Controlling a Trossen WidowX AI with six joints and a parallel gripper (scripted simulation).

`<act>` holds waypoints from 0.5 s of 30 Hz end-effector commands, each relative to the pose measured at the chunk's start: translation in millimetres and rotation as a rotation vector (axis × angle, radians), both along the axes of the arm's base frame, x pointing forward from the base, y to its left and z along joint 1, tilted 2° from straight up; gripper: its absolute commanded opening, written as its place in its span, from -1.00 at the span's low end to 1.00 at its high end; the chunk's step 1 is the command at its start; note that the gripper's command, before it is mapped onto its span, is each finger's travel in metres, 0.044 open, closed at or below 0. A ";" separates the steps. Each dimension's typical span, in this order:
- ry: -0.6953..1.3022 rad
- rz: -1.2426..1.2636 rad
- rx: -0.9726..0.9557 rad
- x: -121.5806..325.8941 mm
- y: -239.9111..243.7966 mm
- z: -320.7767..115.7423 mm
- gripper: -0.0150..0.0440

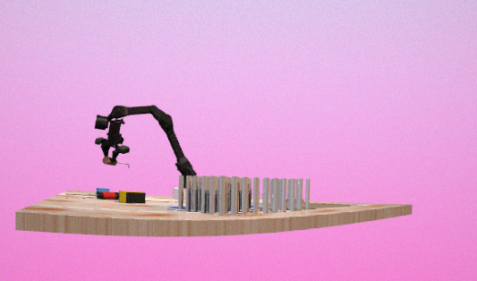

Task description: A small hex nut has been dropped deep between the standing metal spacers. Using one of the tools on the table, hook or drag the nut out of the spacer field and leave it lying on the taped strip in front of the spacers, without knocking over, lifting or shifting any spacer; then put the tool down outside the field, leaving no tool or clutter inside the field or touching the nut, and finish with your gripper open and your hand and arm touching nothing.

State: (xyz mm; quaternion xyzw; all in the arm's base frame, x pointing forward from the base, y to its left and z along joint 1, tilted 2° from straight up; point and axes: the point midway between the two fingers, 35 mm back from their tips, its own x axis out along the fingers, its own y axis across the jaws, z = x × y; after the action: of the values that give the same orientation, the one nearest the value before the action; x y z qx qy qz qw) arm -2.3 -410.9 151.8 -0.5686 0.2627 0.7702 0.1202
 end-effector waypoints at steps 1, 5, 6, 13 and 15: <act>0.007 -0.003 -0.002 -0.7 -1.1 -3.1 -0.49; 0.007 -0.003 -0.002 -0.5 -1.9 -6.6 -0.49; 0.007 -0.003 -0.002 -0.5 -2.1 -7.5 -0.49; 0.007 -0.003 -0.002 -0.1 -3.5 -13.7 -0.49; 0.007 -0.003 -0.002 0.0 -3.8 -15.4 -0.49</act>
State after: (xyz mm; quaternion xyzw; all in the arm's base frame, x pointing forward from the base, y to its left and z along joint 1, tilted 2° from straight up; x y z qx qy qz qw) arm -1.5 -414.0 138.5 -0.5686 0.2628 0.7702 0.1201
